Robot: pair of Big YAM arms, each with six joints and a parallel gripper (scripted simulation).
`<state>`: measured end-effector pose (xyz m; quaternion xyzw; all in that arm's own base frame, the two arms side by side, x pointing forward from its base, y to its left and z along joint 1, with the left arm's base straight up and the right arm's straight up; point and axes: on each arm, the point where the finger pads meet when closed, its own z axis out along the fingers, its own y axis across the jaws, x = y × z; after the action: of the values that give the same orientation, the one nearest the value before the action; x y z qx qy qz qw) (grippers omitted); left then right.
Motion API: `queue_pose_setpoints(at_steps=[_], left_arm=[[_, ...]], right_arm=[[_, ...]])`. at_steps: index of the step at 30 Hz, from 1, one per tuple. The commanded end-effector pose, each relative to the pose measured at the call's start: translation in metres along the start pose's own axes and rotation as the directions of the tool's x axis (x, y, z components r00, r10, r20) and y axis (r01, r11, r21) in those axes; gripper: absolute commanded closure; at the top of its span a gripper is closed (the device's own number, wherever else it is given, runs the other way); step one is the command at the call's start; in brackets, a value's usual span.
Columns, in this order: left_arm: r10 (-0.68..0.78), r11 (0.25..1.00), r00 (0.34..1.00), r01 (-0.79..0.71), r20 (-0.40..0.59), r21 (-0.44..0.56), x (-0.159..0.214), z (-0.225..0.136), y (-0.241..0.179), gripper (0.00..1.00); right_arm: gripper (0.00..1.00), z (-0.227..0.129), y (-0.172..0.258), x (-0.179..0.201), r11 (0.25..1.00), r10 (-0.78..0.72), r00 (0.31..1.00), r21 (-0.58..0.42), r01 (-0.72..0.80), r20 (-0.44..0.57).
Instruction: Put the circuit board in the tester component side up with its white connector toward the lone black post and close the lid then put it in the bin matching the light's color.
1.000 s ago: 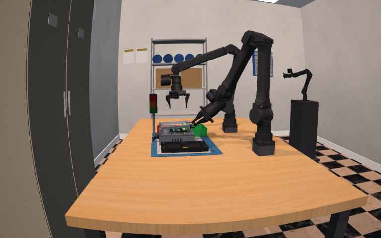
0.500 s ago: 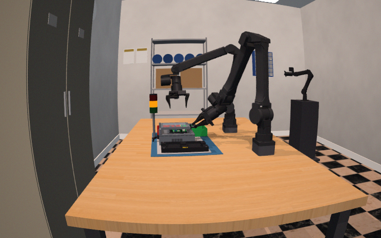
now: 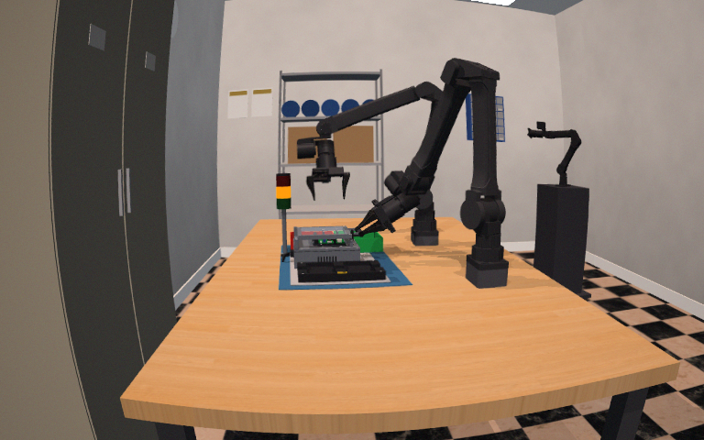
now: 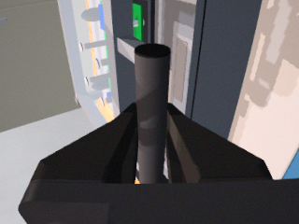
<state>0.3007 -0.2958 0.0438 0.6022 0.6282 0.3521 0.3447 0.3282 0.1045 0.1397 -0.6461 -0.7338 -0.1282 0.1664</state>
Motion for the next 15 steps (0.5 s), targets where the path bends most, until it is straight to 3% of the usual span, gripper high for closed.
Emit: queue_pose_setpoints(at_steps=[1, 5, 7, 8, 15], left_arm=[[-0.008, 1.0, 1.0, 0.008, 0.006, 0.006, -0.003, 0.002, 0.001, 0.91], [-0.009, 1.0, 1.0, 0.009, 0.006, 0.003, -0.003, 0.001, 0.002, 0.91], [-0.009, 1.0, 1.0, 0.009, 0.006, 0.003, -0.003, 0.001, 0.002, 0.68], [-0.009, 1.0, 1.0, 0.009, 0.006, 0.003, -0.003, 0.001, 0.002, 0.62], [0.012, 1.0, 1.0, -0.012, -0.004, 0.016, 0.013, -0.006, -0.001, 0.62]], right_arm=[[0.0, -0.016, 0.014, 0.006, 0.999, 0.0, 1.0, -0.04, 0.0, 0.0], [0.0, -0.016, 0.014, 0.006, 0.999, 0.0, 1.0, -0.04, 0.0, 0.0], [0.0, -0.016, 0.014, 0.006, 0.999, 0.0, 1.0, -0.04, 0.0, 0.0], [0.0, -0.016, 0.014, 0.006, 0.999, 0.0, 1.0, -0.04, 0.0, 0.0], [0.0, -0.016, 0.014, 0.006, 0.999, 0.0, 1.0, -0.04, 0.0, 0.0]])
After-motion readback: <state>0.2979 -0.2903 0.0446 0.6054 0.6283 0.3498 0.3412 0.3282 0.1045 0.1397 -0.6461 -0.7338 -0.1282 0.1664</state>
